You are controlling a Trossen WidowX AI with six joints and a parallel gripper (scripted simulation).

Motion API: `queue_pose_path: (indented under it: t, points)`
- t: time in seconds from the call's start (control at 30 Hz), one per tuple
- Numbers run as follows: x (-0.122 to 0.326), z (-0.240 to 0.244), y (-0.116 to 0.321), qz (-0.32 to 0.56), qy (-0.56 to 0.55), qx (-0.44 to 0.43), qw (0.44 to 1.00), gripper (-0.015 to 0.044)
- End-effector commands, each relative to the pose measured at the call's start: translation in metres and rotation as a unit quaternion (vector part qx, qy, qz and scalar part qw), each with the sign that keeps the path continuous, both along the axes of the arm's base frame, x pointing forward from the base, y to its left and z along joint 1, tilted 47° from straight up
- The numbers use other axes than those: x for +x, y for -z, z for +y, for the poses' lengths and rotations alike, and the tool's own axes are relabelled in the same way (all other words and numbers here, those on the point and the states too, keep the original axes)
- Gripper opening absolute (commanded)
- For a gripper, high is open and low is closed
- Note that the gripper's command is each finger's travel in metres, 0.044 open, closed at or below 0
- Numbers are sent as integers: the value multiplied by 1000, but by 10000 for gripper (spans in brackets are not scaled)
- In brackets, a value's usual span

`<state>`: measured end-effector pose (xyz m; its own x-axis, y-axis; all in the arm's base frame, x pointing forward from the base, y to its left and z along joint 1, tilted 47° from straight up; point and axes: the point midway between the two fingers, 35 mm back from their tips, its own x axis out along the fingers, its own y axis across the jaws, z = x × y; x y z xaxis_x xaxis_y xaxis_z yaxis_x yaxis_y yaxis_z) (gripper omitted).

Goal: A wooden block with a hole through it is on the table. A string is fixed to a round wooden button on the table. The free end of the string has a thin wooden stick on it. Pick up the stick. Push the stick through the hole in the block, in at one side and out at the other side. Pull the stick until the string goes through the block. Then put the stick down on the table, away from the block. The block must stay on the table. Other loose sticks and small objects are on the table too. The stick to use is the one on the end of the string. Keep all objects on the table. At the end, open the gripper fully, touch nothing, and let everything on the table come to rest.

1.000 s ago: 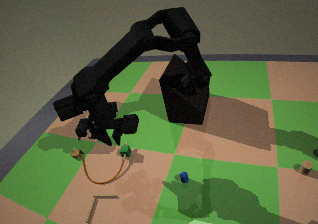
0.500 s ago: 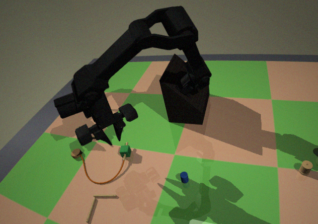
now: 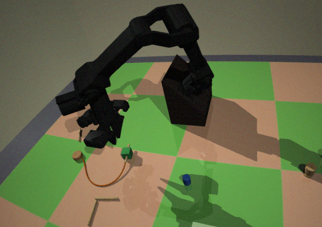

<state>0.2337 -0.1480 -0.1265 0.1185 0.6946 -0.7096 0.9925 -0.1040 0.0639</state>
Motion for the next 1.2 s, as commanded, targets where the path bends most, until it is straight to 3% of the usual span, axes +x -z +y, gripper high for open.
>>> queue_pose_path:
  t: [0.0,0.33,0.7,1.17]
  points:
    - [-24,5,5,-261,-281,-37,923,124]
    - [-33,5,6,-408,-430,-58,804,124]
    - [-41,5,8,-540,-560,-75,624,124]
    - [-41,5,8,-542,-562,-76,620,124]
